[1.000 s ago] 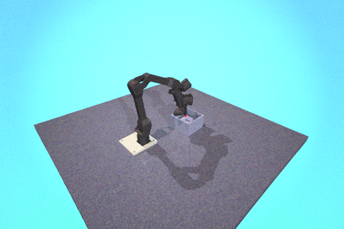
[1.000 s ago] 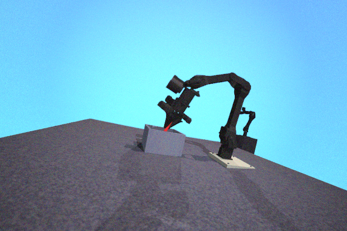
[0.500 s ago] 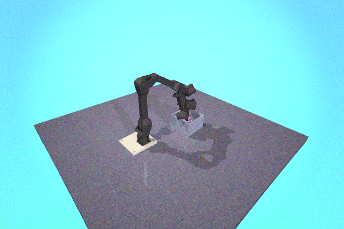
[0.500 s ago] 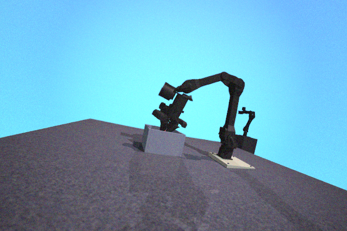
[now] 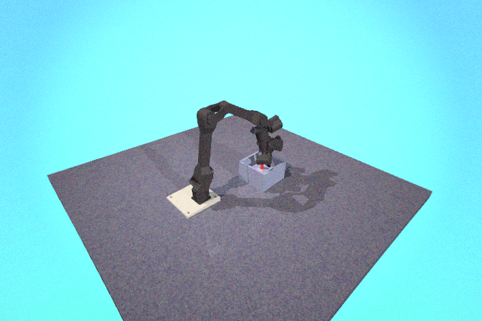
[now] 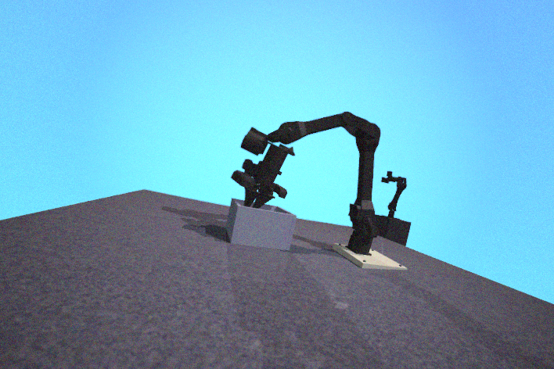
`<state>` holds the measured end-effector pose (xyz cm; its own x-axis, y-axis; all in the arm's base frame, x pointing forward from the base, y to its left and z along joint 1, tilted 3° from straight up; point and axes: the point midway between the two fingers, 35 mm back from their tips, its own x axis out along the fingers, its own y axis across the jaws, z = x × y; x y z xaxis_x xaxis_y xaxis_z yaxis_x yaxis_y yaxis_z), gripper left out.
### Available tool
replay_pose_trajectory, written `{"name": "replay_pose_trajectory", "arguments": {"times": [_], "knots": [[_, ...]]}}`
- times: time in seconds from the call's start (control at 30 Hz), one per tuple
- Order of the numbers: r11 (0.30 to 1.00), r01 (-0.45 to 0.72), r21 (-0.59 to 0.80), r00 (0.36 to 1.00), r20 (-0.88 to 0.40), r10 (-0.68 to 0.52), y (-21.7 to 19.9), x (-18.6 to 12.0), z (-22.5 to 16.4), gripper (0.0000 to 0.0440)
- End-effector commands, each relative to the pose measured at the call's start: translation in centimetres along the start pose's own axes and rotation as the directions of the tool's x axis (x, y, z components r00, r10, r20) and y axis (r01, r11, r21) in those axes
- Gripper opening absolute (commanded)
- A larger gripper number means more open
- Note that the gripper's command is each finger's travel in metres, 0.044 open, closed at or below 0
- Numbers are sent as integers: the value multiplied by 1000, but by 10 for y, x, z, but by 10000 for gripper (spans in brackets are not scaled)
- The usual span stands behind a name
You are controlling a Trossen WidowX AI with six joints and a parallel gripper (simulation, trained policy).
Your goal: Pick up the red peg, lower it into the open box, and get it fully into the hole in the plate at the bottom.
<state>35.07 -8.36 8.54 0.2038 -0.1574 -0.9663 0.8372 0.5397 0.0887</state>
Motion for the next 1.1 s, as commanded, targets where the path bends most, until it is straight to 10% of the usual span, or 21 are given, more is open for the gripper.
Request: {"name": "replay_pose_trajectory", "arguments": {"times": [0.0,1.07], "knots": [[1000,4,-7,1000,-7,-5,2,1,7,132],[995,95,4,995,-39,-95,-31,13,82,84]]}}
